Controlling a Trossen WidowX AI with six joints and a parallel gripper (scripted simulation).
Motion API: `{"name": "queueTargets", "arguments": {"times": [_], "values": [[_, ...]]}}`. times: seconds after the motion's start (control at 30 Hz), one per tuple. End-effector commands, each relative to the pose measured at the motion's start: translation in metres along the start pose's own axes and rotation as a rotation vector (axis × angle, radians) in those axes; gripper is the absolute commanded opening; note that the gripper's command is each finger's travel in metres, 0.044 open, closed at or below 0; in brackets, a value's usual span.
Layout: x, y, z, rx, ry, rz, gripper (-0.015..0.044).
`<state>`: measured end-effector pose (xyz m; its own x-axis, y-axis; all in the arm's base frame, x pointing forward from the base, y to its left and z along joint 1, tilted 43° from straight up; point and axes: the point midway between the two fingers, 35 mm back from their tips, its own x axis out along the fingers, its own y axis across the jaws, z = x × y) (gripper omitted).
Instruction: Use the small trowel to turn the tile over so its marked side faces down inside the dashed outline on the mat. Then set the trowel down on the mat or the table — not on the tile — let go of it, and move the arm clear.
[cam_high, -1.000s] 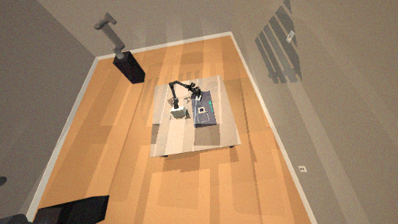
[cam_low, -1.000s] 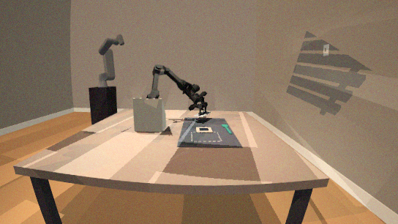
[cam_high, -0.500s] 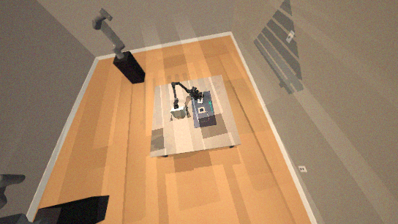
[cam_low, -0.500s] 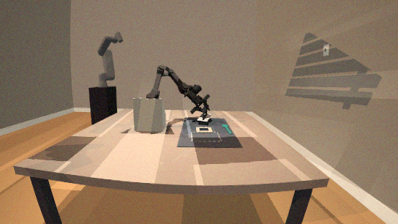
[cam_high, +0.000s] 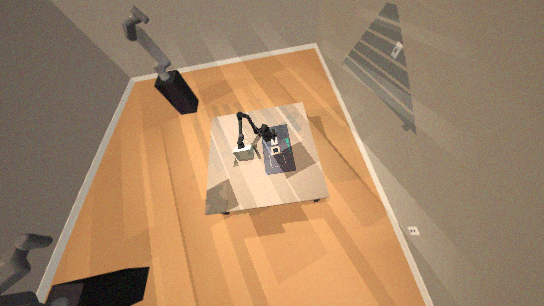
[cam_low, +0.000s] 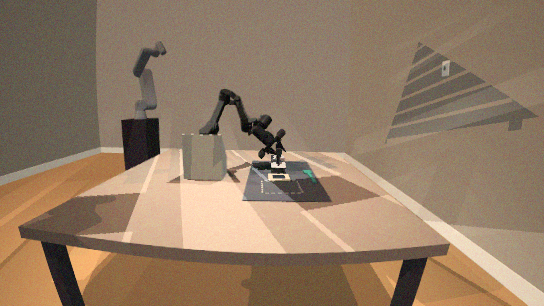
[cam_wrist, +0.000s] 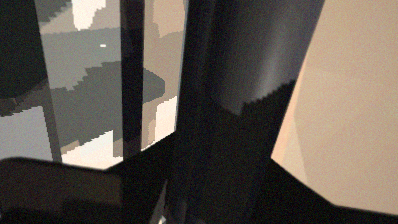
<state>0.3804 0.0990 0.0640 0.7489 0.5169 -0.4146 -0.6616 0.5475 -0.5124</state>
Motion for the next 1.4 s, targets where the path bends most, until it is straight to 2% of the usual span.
{"name": "queueTargets", "arguments": {"times": [0.0, 0.93, 1.37], "values": [[-0.003, -0.003, 0.000, -0.022, -0.026, -0.013, 0.0000], [0.013, 0.035, -0.004, -0.021, -0.026, -0.012, 0.0000], [0.014, 0.033, -0.020, -0.021, -0.025, -0.012, 0.0000]]}}
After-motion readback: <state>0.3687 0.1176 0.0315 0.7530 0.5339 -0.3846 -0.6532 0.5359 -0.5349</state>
